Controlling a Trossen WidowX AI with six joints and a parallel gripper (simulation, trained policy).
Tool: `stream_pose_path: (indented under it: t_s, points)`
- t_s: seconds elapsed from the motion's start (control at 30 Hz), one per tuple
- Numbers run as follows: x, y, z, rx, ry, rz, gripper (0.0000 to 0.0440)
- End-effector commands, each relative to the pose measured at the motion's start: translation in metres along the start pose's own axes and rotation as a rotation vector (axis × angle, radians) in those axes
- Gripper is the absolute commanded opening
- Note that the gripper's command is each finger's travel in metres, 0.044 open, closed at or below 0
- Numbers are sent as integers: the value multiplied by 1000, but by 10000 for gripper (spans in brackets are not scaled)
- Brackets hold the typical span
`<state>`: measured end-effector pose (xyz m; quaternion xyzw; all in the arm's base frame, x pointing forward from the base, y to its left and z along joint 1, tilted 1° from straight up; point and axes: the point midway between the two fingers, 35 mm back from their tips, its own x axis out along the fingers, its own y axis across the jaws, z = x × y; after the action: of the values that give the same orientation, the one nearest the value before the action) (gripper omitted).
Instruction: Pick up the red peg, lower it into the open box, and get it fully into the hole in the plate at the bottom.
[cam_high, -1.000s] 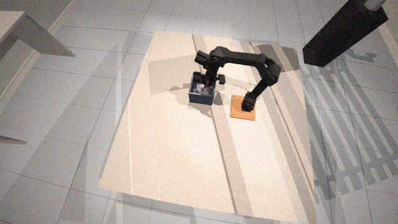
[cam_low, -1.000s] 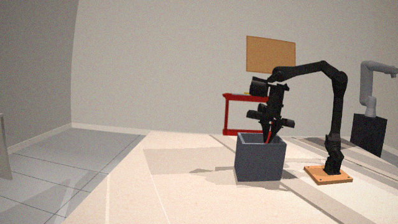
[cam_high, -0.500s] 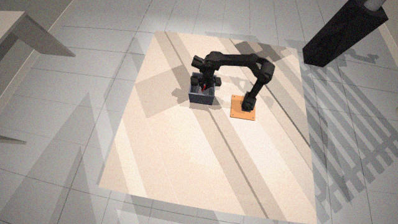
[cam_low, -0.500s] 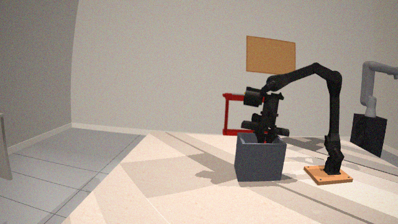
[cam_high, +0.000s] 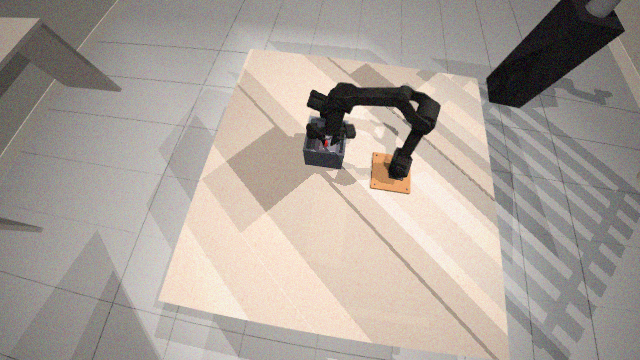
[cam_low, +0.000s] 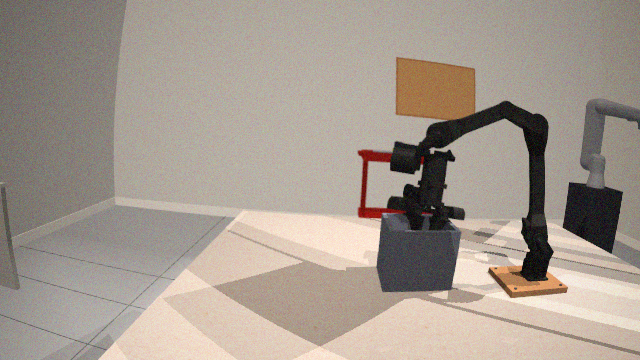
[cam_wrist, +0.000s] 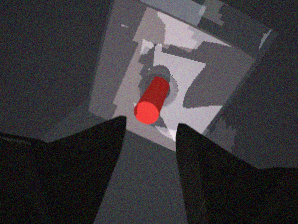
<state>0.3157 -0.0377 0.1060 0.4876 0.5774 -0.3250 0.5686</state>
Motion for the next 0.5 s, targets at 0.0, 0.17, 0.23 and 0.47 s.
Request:
stream_pose_path:
  t_s: [0.0,0.17,0.23,0.47]
  points:
    - [11,3,7,-12,44,-5,159]
    - [2,10,11,-10,64,22,157]
    - [-1,13,13,-10,71,33,156]
    - [-15,24,16,-17,100,89,153]
